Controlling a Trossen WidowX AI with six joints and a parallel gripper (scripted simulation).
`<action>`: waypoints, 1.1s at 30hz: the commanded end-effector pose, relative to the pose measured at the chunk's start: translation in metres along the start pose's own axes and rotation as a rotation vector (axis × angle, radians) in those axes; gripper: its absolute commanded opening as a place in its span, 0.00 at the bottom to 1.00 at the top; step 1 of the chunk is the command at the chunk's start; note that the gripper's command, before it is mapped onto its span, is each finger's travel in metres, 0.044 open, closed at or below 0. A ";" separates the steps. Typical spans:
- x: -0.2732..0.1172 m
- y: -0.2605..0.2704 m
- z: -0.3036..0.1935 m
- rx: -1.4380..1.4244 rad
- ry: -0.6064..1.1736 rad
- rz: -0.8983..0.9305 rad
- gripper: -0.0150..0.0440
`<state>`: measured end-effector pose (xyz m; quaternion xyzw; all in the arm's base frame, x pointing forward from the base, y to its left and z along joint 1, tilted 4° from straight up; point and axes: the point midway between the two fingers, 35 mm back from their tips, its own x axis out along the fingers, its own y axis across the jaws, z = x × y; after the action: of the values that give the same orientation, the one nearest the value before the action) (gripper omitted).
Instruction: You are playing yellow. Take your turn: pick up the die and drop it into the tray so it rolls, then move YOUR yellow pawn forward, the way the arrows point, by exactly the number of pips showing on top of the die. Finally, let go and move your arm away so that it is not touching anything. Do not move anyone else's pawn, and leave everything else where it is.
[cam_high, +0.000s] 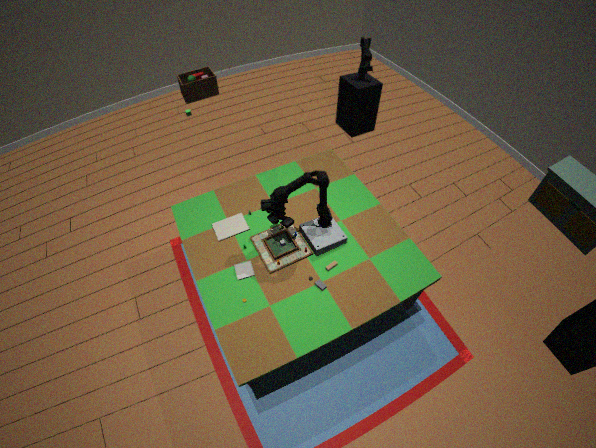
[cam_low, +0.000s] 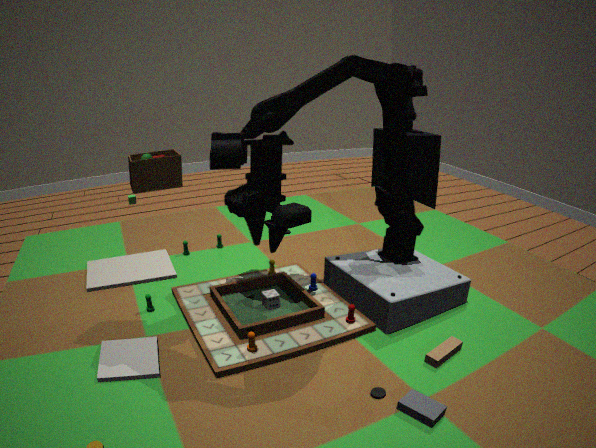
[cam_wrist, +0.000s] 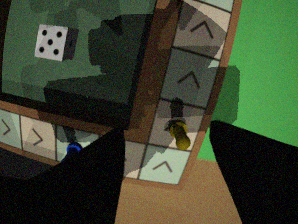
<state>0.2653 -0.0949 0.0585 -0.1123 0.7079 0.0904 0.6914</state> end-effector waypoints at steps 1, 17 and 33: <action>0.008 -0.019 -0.032 -0.116 0.026 0.009 0.59; 0.024 -0.018 -0.032 -0.116 0.026 0.009 0.59; 0.049 -0.018 -0.033 -0.116 0.026 0.009 0.59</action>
<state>0.2408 -0.1229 0.0177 -0.1491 0.7081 0.1308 0.6777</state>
